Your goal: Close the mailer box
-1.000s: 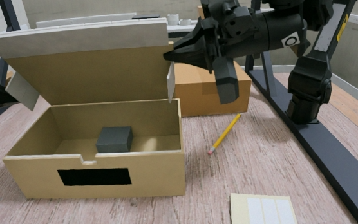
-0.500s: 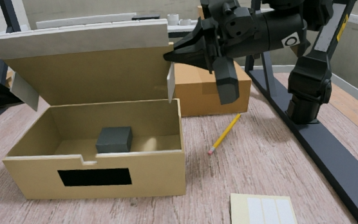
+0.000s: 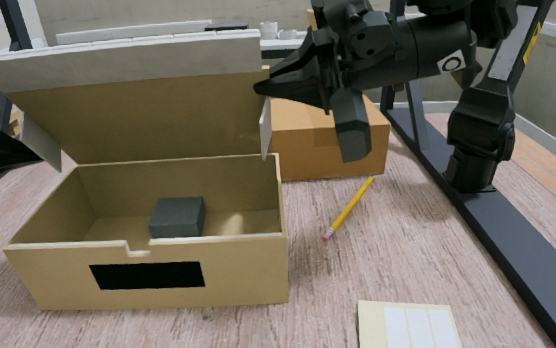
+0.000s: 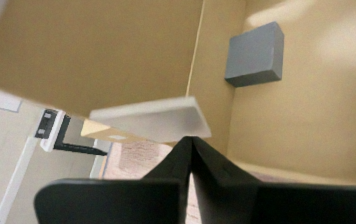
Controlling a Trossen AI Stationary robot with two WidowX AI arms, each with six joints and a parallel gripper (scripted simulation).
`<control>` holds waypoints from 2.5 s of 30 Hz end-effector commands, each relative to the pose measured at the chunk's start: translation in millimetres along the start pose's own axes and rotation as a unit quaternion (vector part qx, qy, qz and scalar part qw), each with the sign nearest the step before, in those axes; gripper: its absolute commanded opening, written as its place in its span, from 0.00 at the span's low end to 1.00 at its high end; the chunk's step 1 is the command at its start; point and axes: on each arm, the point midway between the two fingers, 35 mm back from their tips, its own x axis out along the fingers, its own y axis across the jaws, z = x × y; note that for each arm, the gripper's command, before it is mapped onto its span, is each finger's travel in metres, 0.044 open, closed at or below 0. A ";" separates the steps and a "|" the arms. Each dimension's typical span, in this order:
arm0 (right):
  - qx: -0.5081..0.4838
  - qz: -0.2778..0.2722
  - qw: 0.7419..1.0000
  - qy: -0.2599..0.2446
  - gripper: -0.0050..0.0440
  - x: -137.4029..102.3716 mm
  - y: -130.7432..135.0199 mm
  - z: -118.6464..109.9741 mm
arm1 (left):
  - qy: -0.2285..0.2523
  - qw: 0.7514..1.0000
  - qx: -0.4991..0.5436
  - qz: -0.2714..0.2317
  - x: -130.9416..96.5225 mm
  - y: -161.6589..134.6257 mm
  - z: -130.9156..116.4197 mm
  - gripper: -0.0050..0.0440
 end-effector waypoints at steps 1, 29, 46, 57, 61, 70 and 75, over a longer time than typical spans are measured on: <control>-0.018 -0.006 1.000 -0.010 0.00 -10.9 16.3 -5.1 | -0.010 1.000 0.012 -0.005 -1.4 -5.8 8.8 0.00; -0.005 -0.045 0.998 -0.032 0.10 -86.6 41.8 -31.9 | -0.004 0.995 -0.096 -0.030 0.4 28.9 -0.6 0.00; 0.003 -0.038 0.999 -0.029 0.10 -83.4 39.8 -33.8 | -0.003 0.976 -0.209 -0.061 3.1 59.7 -11.0 0.00; 0.003 -0.038 0.999 -0.029 0.10 -83.4 39.8 -33.8 | -0.008 0.978 -0.199 -0.063 3.2 57.2 -5.3 0.00; -0.002 -0.040 0.999 -0.027 0.20 -82.4 40.4 -35.1 | -0.008 0.978 -0.199 -0.063 3.2 57.2 -5.3 0.00; -0.154 -0.150 0.976 0.039 0.64 -62.7 11.7 -52.1 | -0.008 0.978 -0.199 -0.063 3.2 57.2 -5.3 0.00; -0.244 -0.224 0.941 0.069 0.66 -57.0 -7.3 -53.0 | -0.008 0.978 -0.199 -0.063 3.2 57.2 -5.3 0.00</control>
